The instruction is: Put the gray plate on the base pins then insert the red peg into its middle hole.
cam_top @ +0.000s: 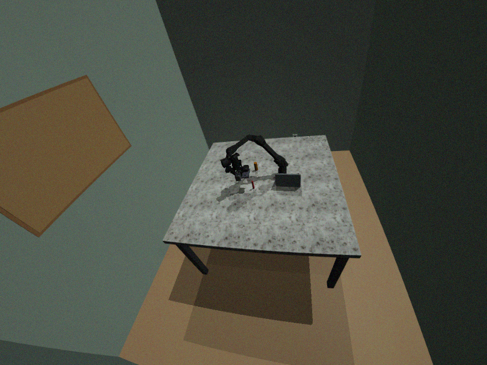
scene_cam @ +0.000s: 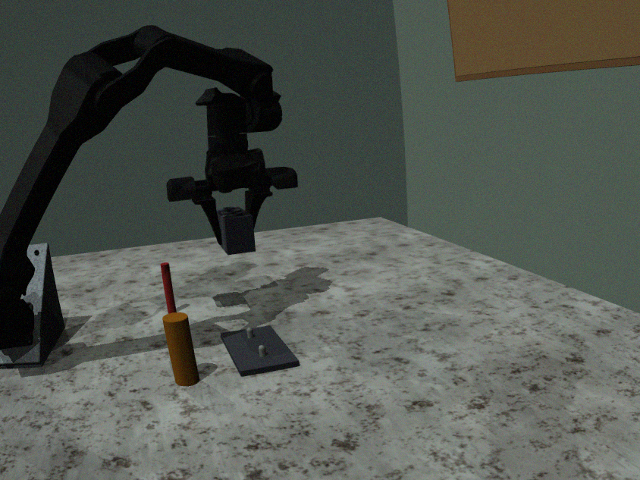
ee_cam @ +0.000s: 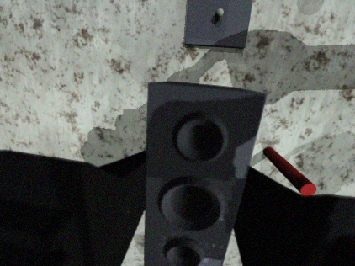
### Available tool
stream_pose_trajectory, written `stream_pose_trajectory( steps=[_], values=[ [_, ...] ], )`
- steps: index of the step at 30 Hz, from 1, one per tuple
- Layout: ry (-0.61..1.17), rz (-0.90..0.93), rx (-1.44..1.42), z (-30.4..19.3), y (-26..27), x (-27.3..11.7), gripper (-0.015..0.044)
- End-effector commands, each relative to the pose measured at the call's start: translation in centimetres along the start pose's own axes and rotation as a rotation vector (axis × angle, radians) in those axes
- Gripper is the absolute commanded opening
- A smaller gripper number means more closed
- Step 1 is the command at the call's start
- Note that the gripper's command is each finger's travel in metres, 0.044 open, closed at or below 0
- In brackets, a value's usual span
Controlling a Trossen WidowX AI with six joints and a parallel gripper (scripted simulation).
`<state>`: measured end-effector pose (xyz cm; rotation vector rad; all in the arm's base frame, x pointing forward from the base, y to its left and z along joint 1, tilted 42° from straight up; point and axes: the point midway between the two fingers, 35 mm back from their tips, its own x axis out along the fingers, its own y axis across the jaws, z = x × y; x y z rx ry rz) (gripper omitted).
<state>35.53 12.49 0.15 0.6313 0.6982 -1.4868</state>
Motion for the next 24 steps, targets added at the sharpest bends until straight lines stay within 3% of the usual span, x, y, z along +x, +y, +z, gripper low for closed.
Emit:
stream_pose_trajectory(
  steps=[1,9,24],
  values=[
    [0.008,0.003,0.004,-0.1,-0.1,-1.6,0.0000],
    [0.006,0.002,0.005,0.1,-0.4,-3.4,0.0000],
    [0.015,0.004,-0.003,4.1,0.4,-1.4,0.0000]
  ],
)
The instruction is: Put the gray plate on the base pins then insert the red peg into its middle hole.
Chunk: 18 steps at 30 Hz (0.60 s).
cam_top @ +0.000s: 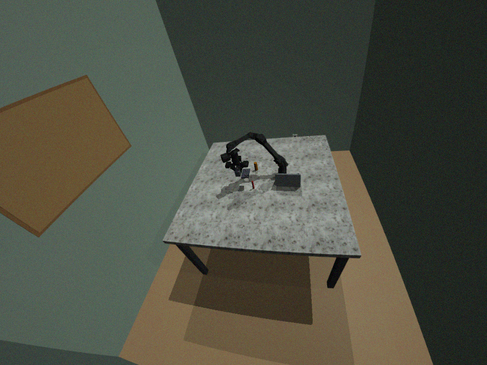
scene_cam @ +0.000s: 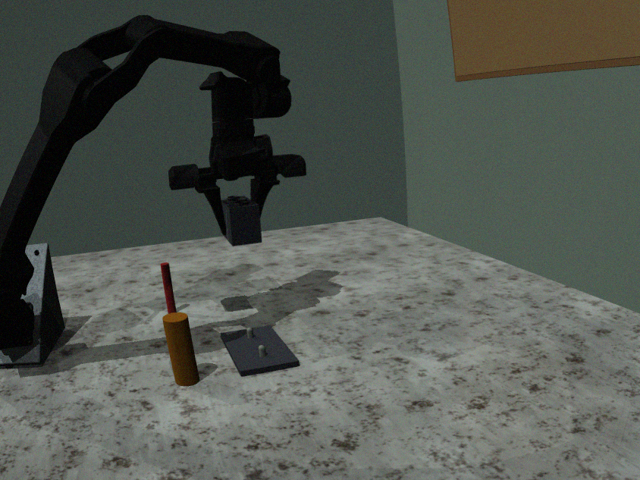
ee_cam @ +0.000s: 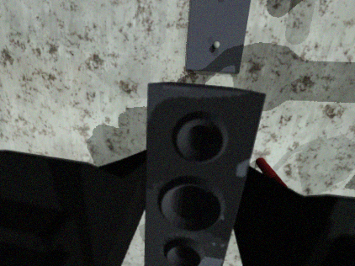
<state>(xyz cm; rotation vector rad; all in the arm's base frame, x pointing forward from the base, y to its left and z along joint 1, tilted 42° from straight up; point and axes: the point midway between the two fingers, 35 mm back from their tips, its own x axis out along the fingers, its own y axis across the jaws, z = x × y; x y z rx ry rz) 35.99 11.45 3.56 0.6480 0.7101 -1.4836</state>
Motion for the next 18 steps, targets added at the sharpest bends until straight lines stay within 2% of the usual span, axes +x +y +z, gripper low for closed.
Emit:
stream_pose_trajectory(
  steps=[1,18],
  values=[
    [-0.003,0.004,-0.006,1.3,0.1,0.6,0.0000],
    [-0.004,0.006,-0.012,6.4,0.0,3.1,0.0000]
  ],
)
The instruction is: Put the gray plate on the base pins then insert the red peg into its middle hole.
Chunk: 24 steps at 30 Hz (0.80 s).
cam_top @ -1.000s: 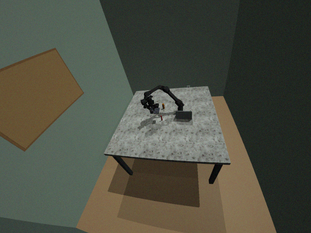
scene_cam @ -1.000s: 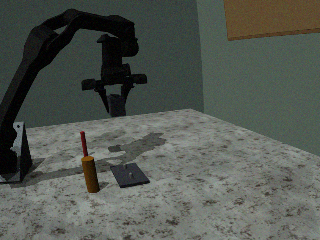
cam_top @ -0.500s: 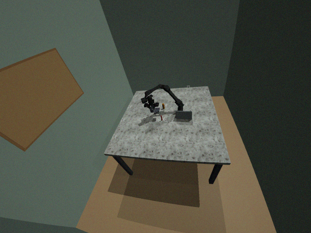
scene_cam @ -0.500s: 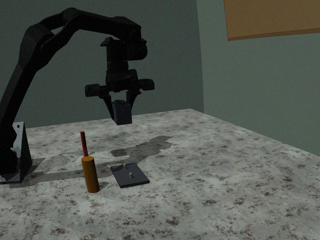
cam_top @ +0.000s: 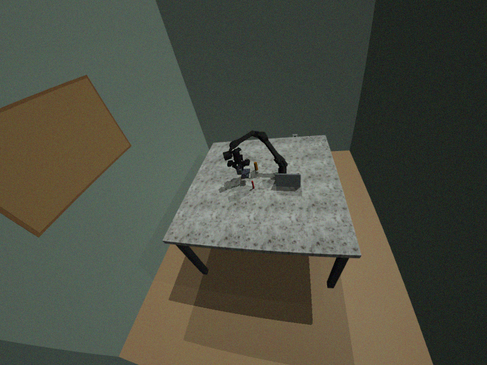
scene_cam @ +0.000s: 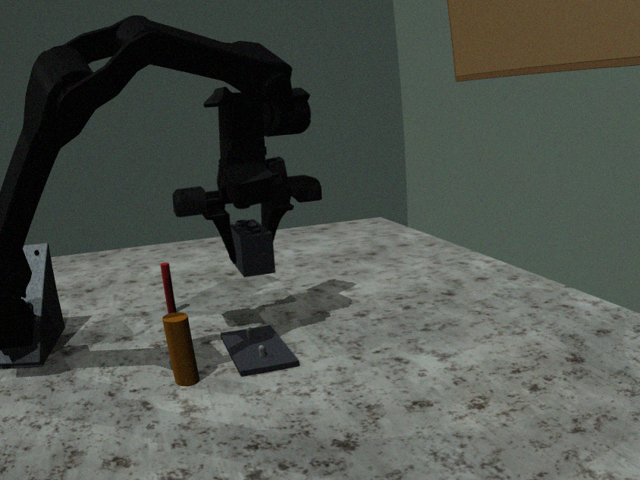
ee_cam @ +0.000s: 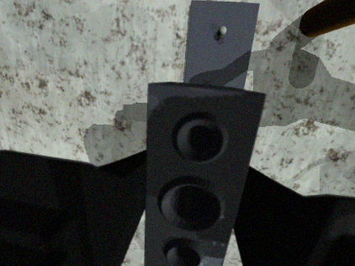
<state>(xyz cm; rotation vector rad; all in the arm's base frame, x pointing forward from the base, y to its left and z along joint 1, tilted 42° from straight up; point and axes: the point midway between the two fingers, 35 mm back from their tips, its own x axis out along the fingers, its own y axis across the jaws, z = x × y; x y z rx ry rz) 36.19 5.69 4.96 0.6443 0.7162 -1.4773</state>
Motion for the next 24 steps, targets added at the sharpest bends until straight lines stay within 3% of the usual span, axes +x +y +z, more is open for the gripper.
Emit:
stream_pose_trajectory(
  steps=[1,24],
  values=[
    [-0.007,0.003,-0.005,1.3,-0.2,0.7,0.0000],
    [-0.025,-0.002,-0.008,7.0,-1.9,3.9,0.0000]
  ],
)
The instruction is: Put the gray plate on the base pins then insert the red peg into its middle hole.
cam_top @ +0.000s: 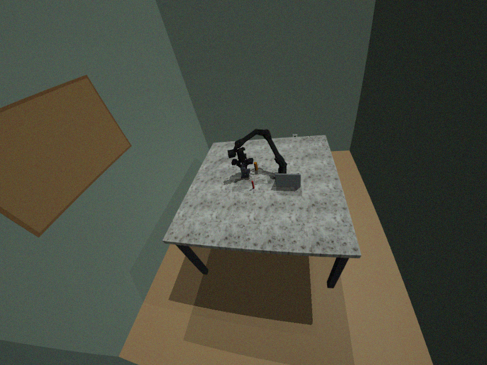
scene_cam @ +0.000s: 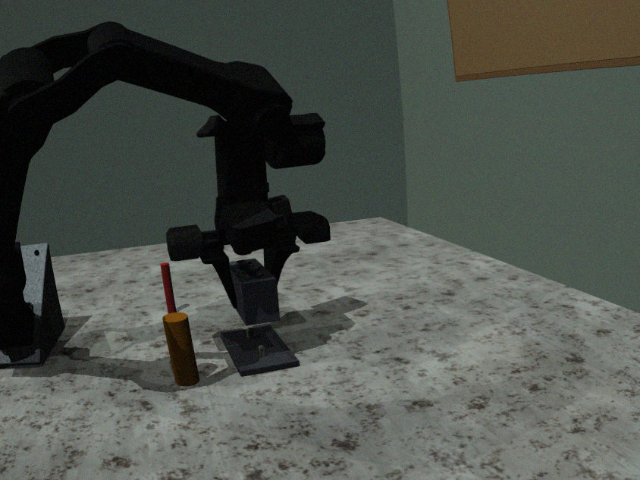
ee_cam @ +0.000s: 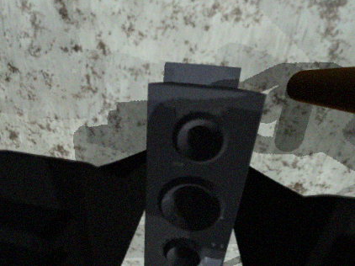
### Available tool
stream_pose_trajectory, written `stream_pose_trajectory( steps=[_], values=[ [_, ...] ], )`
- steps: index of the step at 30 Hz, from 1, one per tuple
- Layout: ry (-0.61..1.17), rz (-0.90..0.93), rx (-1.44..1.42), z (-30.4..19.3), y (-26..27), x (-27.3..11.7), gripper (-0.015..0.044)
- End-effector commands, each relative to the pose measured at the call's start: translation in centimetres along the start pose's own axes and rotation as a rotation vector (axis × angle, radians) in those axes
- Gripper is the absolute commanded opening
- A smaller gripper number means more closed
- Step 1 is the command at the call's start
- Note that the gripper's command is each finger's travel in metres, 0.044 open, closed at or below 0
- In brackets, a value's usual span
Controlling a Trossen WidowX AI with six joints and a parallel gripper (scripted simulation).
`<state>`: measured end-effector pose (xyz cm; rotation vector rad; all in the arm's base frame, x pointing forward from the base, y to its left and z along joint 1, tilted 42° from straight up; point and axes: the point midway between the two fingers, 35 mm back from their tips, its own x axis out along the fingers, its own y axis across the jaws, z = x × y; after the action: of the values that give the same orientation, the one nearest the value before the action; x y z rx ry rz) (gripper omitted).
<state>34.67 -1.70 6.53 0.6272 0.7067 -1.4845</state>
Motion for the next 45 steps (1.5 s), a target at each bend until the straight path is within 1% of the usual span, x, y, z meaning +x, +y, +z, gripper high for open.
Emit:
stream_pose_trajectory(
  steps=[1,31,40,45],
  values=[
    [-0.007,0.003,-0.006,0.4,-0.3,0.2,0.0000],
    [-0.007,0.003,-0.006,0.5,-0.2,0.3,0.0000],
    [-0.008,0.003,-0.005,0.5,-0.2,1.8,0.0000],
    [-0.008,0.003,-0.005,0.6,-0.2,2.0,0.0000]
  ],
)
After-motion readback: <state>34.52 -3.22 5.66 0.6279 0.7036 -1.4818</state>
